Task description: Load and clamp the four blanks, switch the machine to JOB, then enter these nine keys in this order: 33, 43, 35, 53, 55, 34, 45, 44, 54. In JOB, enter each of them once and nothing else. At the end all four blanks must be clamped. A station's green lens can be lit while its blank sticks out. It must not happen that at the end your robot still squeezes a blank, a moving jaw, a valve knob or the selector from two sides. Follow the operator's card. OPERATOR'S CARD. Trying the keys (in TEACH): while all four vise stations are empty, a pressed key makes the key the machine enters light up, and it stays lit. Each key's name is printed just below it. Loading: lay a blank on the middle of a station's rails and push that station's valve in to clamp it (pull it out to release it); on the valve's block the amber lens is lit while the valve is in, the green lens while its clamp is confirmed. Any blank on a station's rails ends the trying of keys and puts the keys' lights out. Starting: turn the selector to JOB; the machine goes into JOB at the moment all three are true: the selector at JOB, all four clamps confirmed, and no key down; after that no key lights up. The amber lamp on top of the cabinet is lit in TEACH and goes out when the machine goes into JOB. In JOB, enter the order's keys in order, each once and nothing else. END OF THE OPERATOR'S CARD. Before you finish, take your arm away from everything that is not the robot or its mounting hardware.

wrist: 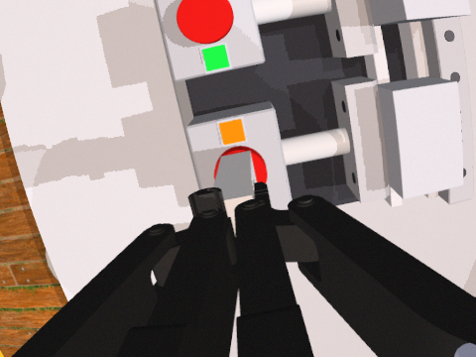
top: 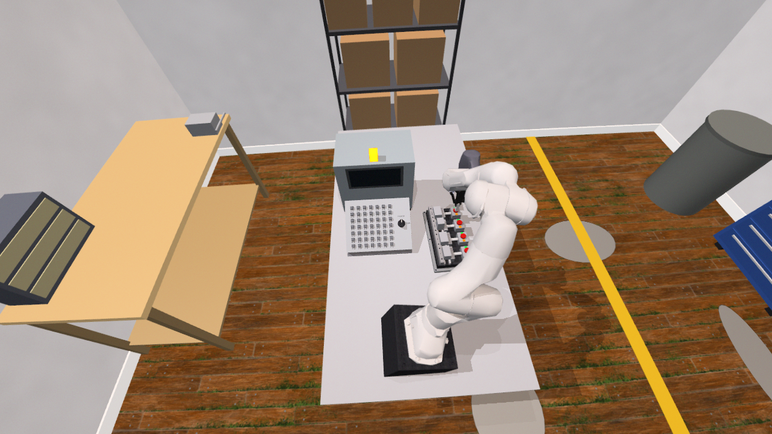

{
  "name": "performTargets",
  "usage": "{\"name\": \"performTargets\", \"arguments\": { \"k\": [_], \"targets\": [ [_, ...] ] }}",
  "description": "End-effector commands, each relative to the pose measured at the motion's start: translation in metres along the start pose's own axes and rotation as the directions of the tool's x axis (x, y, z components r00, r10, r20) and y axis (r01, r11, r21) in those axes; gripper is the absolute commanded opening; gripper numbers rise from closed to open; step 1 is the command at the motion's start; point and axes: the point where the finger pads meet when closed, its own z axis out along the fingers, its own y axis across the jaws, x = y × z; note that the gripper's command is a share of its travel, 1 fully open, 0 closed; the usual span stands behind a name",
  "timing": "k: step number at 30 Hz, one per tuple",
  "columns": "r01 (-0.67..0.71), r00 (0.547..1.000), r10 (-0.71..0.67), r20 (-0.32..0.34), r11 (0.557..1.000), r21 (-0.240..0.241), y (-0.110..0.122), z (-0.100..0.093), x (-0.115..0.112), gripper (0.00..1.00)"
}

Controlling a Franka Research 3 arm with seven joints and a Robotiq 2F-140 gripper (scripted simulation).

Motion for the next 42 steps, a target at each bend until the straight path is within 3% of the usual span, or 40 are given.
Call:
{"name": "performTargets", "arguments": {
  "k": [1,20,42],
  "targets": [
    [0.002,1.000,-0.002,0.000,1.000,0.002,-0.002,-0.004,0.000,0.00],
    [0.002,1.000,-0.002,0.000,1.000,0.002,-0.002,-0.015,0.000,0.00],
    [0.002,1.000,-0.002,0.000,1.000,0.002,-0.001,-0.098,0.000,0.00]
  ]
}}
